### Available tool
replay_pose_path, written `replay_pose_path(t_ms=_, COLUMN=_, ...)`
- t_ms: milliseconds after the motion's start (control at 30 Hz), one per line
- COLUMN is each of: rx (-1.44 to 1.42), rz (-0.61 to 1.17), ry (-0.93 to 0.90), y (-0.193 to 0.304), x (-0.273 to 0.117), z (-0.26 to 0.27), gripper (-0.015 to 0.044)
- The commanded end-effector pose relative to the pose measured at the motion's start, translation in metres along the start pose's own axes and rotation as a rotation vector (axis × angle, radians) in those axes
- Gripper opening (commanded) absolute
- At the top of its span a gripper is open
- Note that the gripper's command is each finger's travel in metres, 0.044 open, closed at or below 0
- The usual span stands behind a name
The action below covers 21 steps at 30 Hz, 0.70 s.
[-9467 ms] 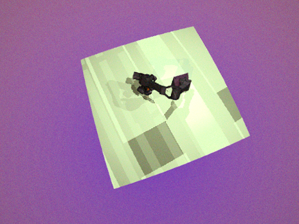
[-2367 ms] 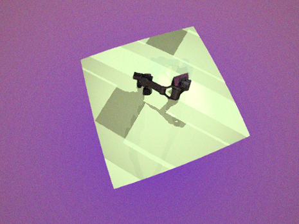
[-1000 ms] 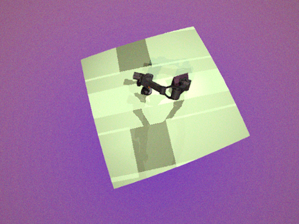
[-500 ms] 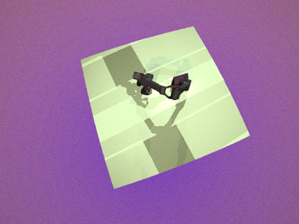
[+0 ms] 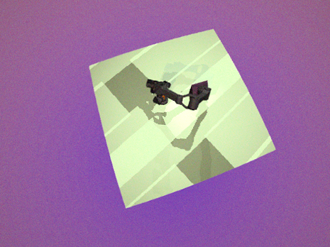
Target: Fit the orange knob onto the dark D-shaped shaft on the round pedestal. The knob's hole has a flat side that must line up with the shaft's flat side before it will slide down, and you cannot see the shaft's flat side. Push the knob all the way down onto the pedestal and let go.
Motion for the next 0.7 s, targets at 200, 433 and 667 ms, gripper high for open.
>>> replay_pose_path(t_ms=200, rx=0.006, rz=-0.001, ry=0.001, y=0.0028, x=0.0001, z=-0.0014, gripper=0.0000)
replay_pose_path(t_ms=433, rx=0.006, rz=-0.001, ry=0.000, y=0.0027, x=0.0026, z=-0.0015, gripper=0.0000)
replay_pose_path(t_ms=667, rx=0.006, rz=-0.001, ry=0.000, y=0.0018, x=0.0026, z=-0.0013, gripper=0.0000)
Point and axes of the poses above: the point midway between the two fingers, 35 mm back from their tips, its own x axis out along the fingers, its own z axis across the jaws, y = z × x, the point moved 10 cm from there along -x, back along the fingers, and after that the axes turned 5 degrees about x, right-handed, at the moved point
